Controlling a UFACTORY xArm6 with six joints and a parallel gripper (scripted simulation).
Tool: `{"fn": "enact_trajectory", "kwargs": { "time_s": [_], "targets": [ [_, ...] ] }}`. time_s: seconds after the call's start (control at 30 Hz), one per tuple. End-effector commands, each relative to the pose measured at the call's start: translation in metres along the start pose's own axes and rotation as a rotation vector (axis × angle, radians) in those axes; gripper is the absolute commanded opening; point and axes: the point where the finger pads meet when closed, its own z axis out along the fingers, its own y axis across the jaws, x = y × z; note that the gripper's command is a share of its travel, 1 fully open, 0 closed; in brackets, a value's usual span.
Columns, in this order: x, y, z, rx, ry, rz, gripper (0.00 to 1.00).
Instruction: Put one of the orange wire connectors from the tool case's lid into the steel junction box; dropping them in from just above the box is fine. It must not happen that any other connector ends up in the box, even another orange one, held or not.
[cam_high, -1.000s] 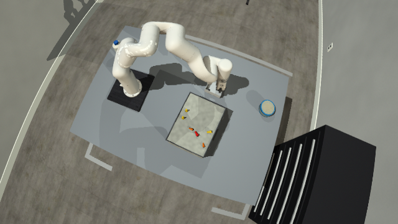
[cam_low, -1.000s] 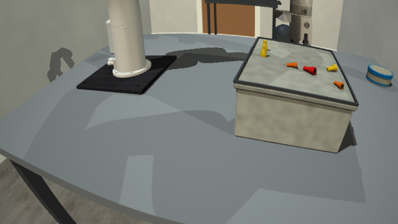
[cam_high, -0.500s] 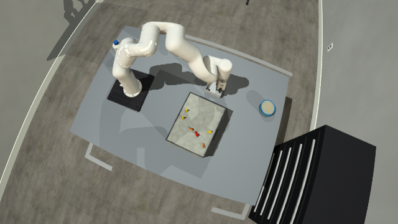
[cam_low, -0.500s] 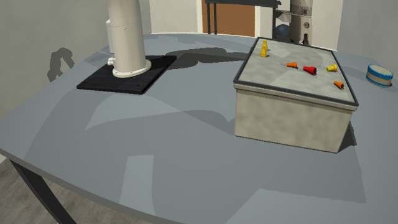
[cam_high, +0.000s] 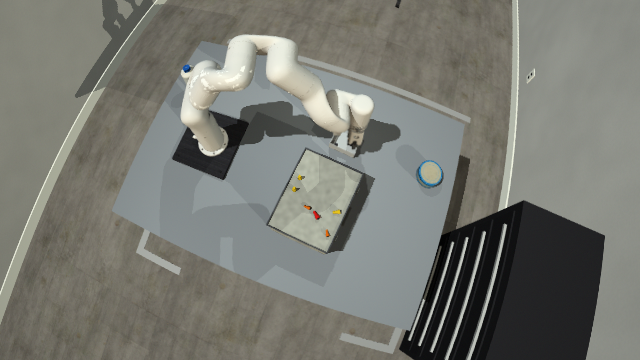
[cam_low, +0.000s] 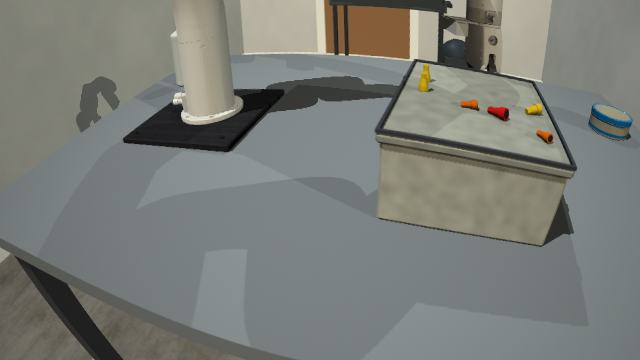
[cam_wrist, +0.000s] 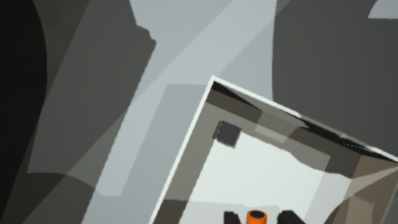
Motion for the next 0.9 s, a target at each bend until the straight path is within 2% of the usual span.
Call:
{"fn": "enact_trajectory", "kwargs": {
  "time_s": [0.0,0.37,0.5,0.57,0.63,0.87],
  "targets": [
    [-0.002,0.0,-0.002,0.0,-0.005,0.0,0.27],
    [-0.002,0.0,-0.002,0.0,-0.005,0.0,0.27],
    [-0.002,0.0,-0.019,0.0,-0.005,0.0,0.27],
    [-0.002,0.0,-0.019,0.0,-0.005,0.0,0.27],
    [-0.002,0.0,-0.041,0.0,-0.005,0.0,0.27],
    [-0.001,0.0,-0.139,0.0,-0.005,0.0,0.27]
  ]
}}
